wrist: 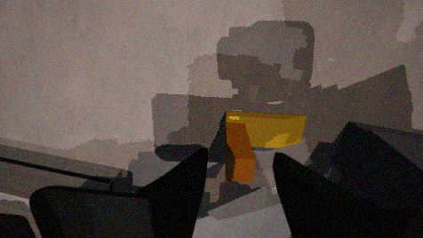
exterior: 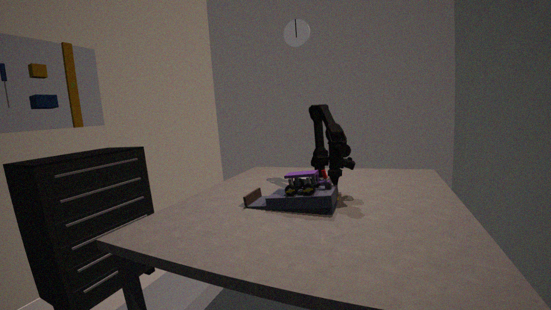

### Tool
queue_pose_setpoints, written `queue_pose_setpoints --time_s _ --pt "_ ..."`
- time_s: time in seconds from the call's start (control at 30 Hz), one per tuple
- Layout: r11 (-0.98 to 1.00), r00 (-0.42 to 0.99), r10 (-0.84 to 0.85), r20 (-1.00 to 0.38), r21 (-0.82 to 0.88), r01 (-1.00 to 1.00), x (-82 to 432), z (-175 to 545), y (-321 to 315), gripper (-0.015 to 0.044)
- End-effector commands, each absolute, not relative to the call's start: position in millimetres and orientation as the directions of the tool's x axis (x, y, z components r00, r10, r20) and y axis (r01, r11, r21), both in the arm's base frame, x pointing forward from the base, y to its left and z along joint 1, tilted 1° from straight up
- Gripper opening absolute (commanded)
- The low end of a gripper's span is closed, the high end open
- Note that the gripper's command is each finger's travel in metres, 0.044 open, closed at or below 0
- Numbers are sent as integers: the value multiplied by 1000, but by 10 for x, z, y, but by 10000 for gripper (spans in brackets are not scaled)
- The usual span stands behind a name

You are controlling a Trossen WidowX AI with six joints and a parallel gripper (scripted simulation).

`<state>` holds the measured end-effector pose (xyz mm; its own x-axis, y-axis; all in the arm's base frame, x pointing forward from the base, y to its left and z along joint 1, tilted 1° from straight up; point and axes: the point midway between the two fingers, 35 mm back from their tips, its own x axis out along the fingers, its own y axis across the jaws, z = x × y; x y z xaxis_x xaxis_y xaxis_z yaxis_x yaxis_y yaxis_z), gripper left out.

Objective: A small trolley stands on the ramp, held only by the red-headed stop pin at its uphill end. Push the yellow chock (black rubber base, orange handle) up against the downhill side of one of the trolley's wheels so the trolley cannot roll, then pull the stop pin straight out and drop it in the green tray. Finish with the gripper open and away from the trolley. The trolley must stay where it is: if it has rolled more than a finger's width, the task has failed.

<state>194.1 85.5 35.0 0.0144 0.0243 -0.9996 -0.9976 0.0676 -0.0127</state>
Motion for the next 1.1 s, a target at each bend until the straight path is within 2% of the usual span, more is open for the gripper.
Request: queue_pose_setpoints --time_s 0.0,0.57,0.7,1.07 --pt "70 10 26 -1000 -8 -997 1930 304 857 190" --pt "70 9 26 -1000 -7 -997 1928 88 862 190" --pt "68 16 25 -1000 -15 -998 1947 122 863 85" --pt "68 15 25 -1000 -13 -998 1948 165 862 0"
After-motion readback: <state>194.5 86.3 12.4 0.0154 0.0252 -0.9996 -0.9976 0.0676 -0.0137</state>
